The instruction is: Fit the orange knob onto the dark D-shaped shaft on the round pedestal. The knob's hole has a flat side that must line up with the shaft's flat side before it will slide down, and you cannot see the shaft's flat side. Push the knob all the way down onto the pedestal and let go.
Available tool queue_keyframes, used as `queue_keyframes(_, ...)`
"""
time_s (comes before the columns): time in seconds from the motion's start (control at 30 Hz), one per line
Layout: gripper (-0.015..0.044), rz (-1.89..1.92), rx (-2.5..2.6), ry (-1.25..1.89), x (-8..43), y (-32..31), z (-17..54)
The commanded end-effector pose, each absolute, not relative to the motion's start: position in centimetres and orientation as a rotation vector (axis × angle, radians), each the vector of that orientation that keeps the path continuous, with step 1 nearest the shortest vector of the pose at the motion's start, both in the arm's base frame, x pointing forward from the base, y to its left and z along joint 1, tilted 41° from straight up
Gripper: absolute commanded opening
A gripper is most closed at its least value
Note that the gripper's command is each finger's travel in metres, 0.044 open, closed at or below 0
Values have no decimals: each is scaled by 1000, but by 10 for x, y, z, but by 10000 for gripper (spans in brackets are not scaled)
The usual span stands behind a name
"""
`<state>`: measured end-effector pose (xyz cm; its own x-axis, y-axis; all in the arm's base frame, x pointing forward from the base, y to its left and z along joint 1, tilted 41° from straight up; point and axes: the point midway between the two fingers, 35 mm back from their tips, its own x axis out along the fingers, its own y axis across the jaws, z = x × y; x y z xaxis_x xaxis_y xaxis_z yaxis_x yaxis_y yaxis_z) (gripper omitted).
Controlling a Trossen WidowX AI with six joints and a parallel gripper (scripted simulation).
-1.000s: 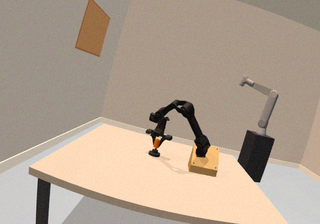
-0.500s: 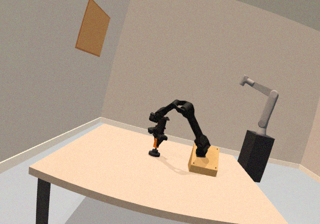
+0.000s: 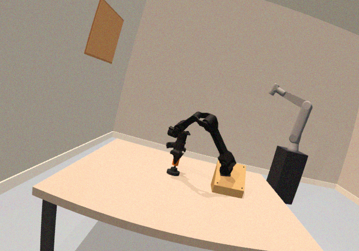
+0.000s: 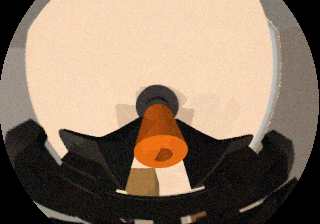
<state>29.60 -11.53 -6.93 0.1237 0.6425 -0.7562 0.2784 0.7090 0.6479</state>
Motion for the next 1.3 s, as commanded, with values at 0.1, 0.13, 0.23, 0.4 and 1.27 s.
queue_keyframes(0.1, 0, 297, 819, 1473, 296, -115, -68)
queue_keyframes(0.13, 0, 297, 819, 1473, 296, -115, -68)
queue_keyframes(0.23, 0, 297, 819, 1473, 296, -115, -68)
queue_keyframes(0.4, 0, 297, 819, 1472, 296, -114, -70)
queue_keyframes(1.27, 0, 144, 986, 1521, 295, -115, -70)
